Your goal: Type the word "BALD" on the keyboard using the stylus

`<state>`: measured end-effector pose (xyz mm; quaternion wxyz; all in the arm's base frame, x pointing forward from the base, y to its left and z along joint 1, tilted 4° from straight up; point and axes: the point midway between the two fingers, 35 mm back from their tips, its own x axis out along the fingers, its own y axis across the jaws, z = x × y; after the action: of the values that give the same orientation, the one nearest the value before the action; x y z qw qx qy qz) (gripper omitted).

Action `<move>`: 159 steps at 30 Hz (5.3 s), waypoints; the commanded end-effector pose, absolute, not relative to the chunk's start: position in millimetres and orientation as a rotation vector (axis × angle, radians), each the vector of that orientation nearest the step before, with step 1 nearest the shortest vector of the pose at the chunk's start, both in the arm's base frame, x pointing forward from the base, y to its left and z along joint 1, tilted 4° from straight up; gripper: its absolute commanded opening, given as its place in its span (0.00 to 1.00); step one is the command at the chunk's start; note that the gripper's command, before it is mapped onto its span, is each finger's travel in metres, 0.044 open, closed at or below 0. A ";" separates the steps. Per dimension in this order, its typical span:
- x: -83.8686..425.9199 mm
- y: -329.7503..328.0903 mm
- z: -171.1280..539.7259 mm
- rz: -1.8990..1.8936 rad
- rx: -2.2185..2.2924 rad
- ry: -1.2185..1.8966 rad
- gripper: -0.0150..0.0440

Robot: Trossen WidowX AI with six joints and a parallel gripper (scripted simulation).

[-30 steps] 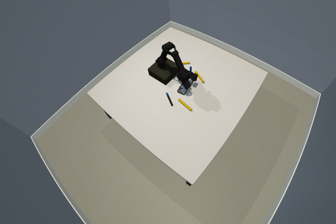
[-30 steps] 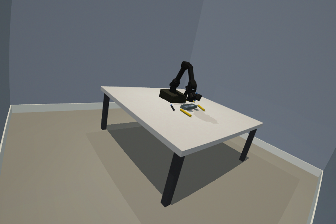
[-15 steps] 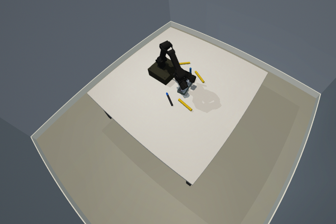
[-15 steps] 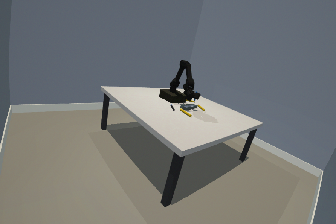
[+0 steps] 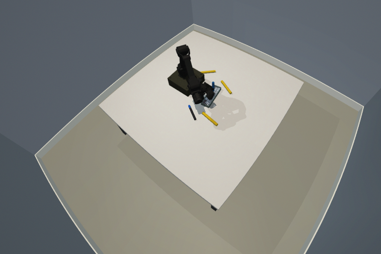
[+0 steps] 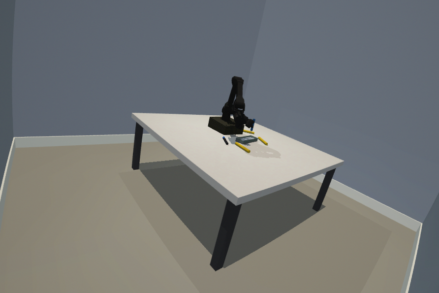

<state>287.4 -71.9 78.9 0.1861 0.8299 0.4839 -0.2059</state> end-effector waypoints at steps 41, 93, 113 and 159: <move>288.8 -77.0 38.7 -0.587 2.370 1.344 0.39; 287.3 -75.6 61.3 -0.587 2.370 1.343 0.39; 265.4 -39.3 69.9 -0.521 1.954 1.763 0.25; 262.6 -36.0 37.4 -0.486 1.869 1.850 0.39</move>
<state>263.1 -35.7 38.9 0.2297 0.6815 0.6717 -0.1777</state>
